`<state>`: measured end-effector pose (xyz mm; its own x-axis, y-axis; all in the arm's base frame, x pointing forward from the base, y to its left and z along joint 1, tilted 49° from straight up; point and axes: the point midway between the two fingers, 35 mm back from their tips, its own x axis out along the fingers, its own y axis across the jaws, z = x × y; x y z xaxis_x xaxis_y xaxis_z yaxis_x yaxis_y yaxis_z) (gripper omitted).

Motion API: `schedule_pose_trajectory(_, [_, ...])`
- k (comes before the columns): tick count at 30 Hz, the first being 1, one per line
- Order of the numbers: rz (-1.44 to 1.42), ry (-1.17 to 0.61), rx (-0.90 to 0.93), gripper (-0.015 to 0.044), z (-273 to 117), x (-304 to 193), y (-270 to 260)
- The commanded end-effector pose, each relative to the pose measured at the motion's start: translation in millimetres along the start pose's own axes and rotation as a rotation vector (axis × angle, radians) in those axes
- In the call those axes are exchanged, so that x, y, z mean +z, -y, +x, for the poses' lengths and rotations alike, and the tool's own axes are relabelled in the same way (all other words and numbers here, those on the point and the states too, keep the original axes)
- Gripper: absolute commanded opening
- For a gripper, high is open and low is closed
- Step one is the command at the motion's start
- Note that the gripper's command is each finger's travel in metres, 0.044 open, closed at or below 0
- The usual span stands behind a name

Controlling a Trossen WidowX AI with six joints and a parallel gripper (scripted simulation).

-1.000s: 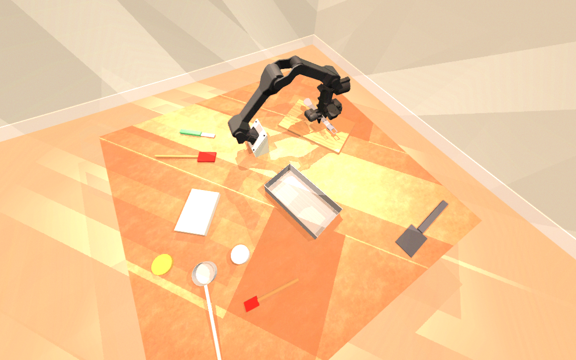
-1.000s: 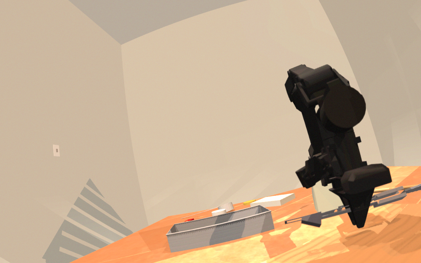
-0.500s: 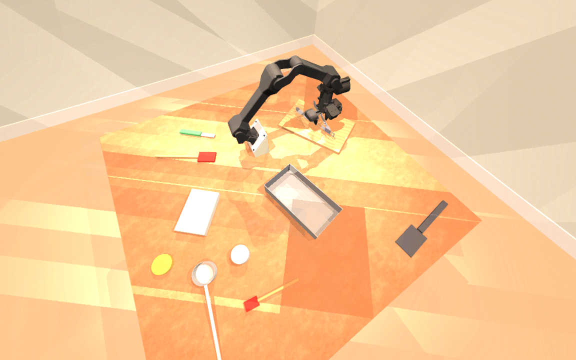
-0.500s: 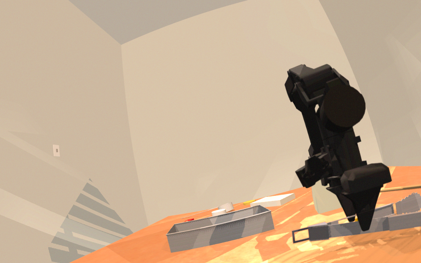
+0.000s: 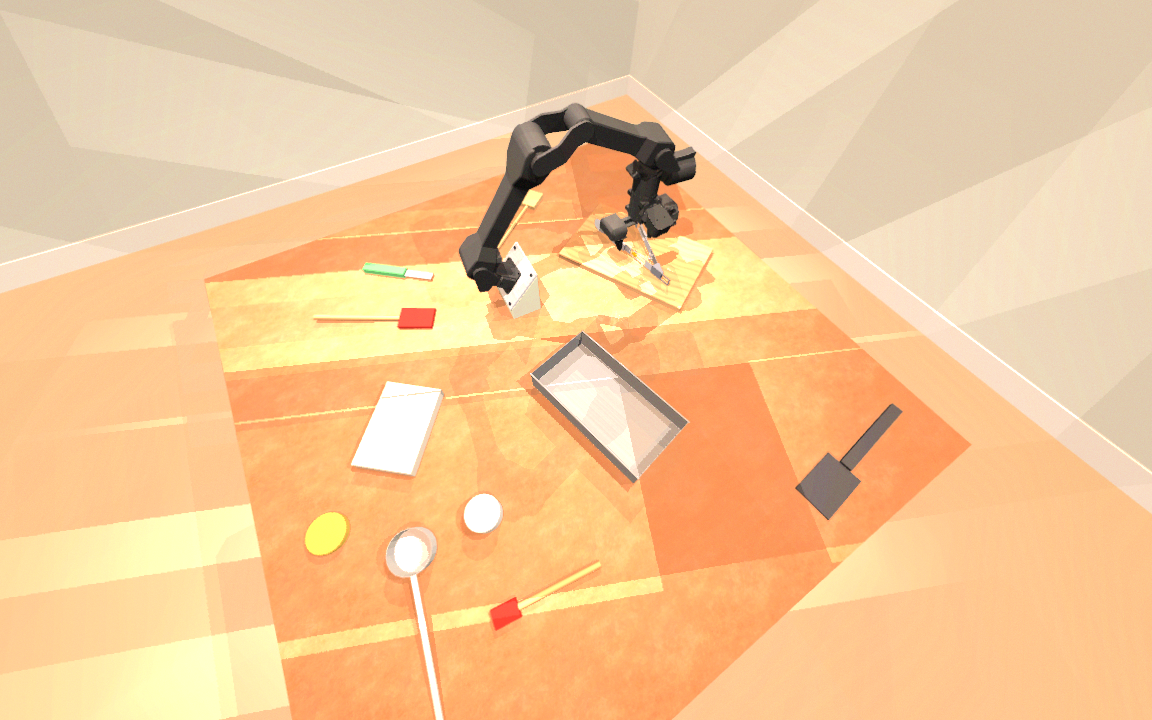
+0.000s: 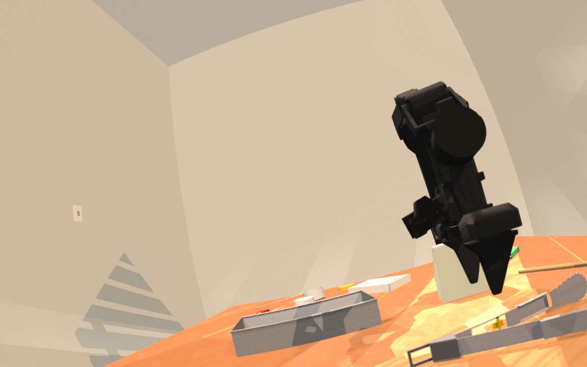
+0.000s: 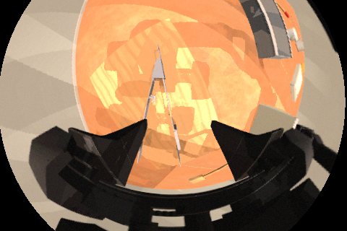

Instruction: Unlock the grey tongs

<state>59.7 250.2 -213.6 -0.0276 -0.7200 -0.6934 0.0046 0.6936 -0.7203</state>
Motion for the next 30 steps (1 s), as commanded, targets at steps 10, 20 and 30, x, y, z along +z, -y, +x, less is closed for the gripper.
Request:
schedule_pose_trajectory(10, [-0.001,-0.013,-0.020,0.0440,-77.0,0.6,112.7])
schedule_pose_trajectory(20, [0.000,-0.015,-0.018,0.0440,-93.5,0.6,110.8])
schedule_pose_trajectory(30, [0.002,-0.017,-0.015,0.0440,-124.9,-0.3,110.3])
